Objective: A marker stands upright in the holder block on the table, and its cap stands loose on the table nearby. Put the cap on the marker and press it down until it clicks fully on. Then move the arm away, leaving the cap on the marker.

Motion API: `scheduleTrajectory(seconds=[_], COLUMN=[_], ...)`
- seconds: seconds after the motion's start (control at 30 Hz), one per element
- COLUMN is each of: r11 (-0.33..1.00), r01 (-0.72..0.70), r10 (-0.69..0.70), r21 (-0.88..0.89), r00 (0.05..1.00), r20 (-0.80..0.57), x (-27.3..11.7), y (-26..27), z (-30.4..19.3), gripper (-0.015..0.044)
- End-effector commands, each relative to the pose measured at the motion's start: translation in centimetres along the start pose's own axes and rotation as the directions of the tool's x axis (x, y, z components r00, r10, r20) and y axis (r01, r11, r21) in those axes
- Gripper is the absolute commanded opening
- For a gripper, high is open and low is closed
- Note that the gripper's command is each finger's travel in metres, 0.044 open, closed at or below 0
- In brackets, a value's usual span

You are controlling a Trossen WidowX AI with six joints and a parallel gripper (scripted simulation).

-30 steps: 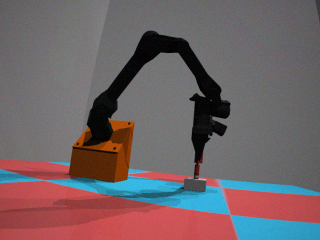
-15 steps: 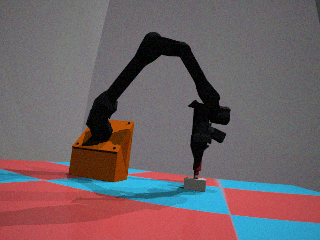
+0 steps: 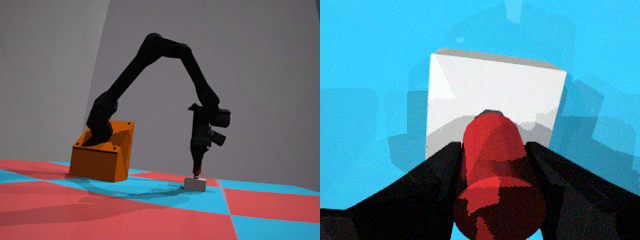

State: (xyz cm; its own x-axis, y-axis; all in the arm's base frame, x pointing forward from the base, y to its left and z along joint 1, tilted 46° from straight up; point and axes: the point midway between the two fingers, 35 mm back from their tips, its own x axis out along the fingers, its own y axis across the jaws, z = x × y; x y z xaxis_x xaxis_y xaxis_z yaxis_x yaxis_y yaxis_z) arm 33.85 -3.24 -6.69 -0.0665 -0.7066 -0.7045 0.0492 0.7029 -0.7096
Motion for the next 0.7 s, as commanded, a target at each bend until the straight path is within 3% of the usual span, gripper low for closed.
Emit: scheduleTrajectory(seconds=[0.0,0.53,0.67], r11=[1.000,1.000,1.000], r01=[0.003,0.000,-0.002], r10=[-0.003,0.000,0.002], r21=[-0.004,0.000,0.000], r00=[1.000,1.000,1.000], r20=[0.001,0.000,0.000], x=[0.1,0.0,-1.2], y=[0.0,0.0,0.1], z=[-0.1,0.0,0.1], gripper=[0.0000,0.0420,0.0440])
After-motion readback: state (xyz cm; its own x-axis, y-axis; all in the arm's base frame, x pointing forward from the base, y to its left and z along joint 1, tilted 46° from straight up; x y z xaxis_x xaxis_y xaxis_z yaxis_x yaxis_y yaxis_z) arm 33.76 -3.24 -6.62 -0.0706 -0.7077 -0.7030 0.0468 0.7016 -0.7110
